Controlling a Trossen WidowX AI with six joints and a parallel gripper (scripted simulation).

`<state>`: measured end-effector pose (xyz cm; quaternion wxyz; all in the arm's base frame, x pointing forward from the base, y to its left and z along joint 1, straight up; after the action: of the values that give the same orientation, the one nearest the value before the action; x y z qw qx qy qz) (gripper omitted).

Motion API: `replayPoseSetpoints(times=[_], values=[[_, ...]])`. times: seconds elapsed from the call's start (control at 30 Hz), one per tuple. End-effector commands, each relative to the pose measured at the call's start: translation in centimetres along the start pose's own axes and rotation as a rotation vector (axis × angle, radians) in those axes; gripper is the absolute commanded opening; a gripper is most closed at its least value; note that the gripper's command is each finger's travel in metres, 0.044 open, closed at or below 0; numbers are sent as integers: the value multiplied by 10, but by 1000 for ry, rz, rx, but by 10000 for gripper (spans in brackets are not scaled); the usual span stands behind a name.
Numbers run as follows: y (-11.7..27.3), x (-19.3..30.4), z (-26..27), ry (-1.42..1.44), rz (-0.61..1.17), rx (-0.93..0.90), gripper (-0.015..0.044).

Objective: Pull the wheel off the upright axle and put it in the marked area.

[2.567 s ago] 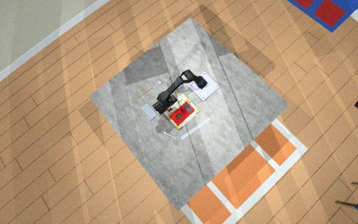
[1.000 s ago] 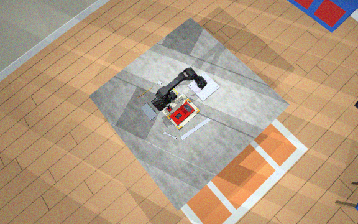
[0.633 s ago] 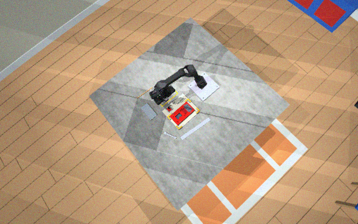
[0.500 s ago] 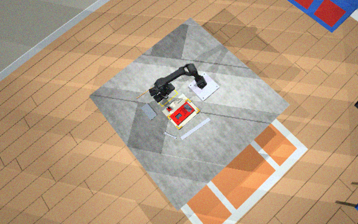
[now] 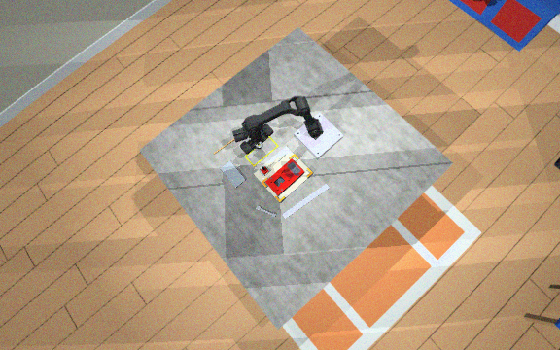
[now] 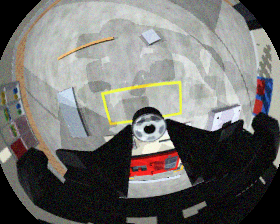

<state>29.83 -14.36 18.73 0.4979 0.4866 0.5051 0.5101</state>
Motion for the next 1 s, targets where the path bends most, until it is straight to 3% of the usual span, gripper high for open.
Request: replayPoseSetpoints(times=[0.0,0.6,0.8,0.97], values=[[-10,0,-2,3,-2,1,0],[-92,-1,-2,3,-1,1,0],[-96,0,-2,3,-1,1,0],[-90,0,-2,0,-1,-2,131]])
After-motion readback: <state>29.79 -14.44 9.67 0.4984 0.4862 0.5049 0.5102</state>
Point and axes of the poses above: the point midway between the two fingers, 35 mm back from their tips, its own y axis back along the fingers, its own z axis across the jaws, x = y × z, the point moved 7 cm from there along y, back along the fingers, and after that the axes turned 4 degrees about y, right-handed, at the moved point
